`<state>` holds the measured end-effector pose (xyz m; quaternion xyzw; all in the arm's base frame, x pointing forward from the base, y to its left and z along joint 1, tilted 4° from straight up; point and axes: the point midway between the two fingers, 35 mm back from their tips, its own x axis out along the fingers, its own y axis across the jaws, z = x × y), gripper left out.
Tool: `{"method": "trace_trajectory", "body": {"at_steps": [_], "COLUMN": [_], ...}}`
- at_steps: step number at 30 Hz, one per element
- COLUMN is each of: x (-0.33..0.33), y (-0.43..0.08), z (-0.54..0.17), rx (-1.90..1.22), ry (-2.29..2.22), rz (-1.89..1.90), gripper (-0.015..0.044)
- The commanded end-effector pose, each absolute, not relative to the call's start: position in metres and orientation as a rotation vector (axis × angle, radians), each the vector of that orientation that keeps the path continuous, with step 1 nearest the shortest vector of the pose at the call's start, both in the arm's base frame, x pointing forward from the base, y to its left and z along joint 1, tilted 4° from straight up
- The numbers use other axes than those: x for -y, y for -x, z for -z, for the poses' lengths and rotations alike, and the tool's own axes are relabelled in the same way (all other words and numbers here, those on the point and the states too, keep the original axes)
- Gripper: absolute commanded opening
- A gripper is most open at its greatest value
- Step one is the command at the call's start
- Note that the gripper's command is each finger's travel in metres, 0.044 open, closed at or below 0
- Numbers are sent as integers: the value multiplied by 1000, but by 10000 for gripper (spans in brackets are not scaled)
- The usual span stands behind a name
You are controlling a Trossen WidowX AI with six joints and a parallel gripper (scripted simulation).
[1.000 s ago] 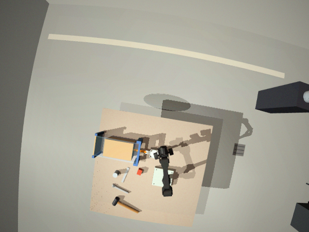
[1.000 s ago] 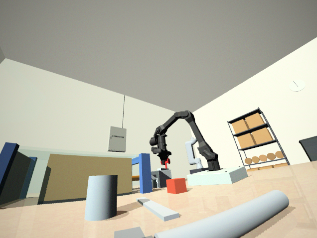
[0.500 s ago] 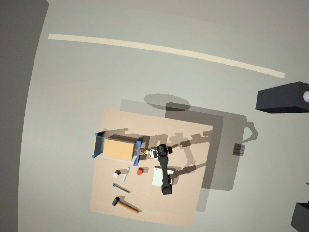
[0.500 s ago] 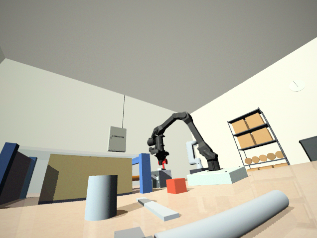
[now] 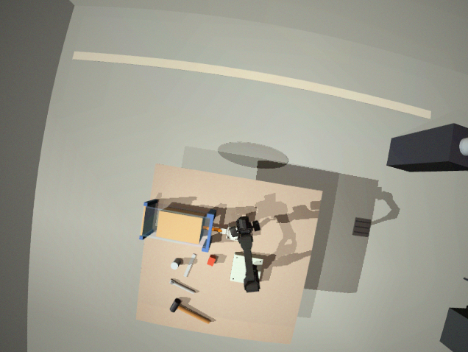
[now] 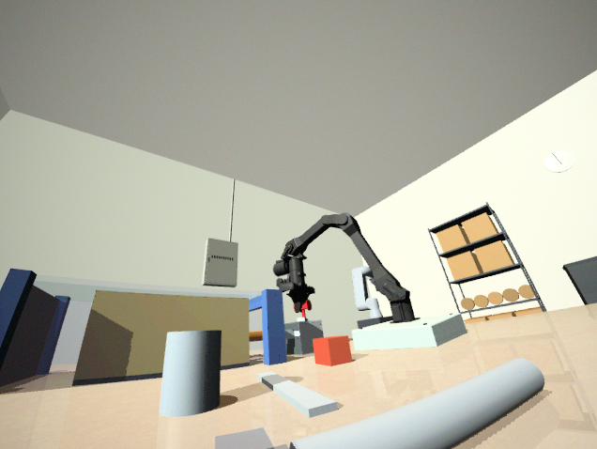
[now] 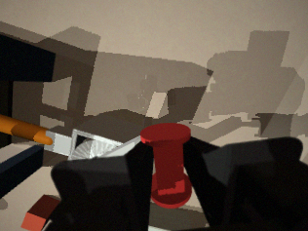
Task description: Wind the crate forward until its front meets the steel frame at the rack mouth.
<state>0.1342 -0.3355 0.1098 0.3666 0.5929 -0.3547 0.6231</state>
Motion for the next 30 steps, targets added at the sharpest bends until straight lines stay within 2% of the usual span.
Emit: {"method": "trace_trajectory", "body": {"at_steps": [1, 30], "x": [337, 345], "y": [-151, -184], "z": [-100, -103], "rx": [-1363, -1359], "ry": [-847, -848], "rz": [780, 779], "gripper": [0, 0]}}
